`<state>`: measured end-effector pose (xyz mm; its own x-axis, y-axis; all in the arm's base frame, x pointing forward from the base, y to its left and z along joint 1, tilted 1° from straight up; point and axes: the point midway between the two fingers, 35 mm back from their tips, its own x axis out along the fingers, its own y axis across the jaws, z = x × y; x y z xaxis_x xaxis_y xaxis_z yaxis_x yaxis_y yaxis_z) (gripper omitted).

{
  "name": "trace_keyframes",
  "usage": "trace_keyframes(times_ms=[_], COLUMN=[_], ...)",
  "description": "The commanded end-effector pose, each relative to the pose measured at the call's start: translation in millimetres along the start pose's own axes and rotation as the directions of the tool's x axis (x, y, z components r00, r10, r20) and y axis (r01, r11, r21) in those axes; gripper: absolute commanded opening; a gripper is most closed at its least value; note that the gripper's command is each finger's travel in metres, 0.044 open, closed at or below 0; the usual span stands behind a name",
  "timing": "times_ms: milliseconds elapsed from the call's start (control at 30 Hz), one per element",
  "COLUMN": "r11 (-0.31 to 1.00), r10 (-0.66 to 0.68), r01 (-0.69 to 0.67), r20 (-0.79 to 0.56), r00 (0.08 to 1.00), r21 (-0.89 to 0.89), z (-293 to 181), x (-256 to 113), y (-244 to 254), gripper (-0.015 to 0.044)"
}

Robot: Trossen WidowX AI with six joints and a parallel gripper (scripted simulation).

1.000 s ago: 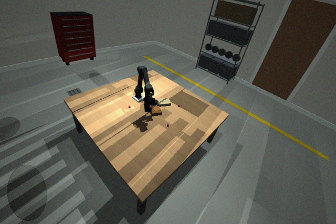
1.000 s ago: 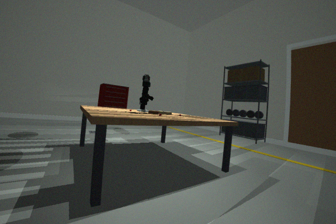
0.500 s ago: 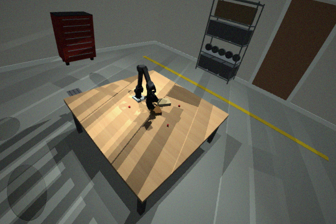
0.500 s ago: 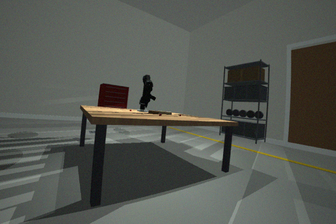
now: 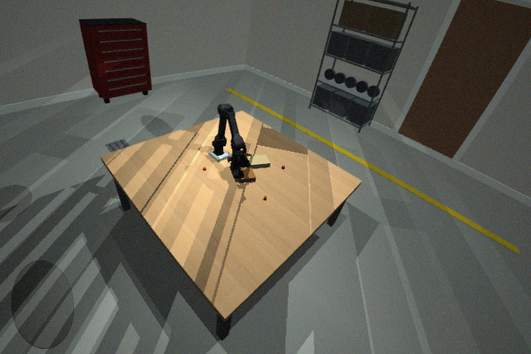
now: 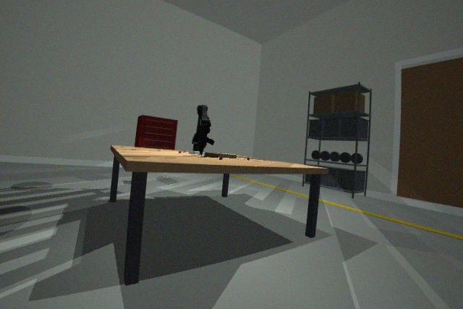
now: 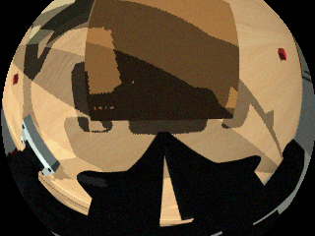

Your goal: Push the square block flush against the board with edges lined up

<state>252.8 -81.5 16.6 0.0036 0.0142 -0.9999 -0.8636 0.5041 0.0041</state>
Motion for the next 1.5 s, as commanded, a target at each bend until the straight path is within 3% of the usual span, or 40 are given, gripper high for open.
trace_keyframes(times_ms=[0, 1467], r11=[1.0, 1.0], r10=[-0.001, -0.002], r01=[0.001, 0.002], r20=[0.003, 0.005], r00=[1.0, 1.0], r21=[0.004, 0.004], z=[4, 42], x=[1, 0], y=[-1, -6], gripper=[0.0, 0.0])
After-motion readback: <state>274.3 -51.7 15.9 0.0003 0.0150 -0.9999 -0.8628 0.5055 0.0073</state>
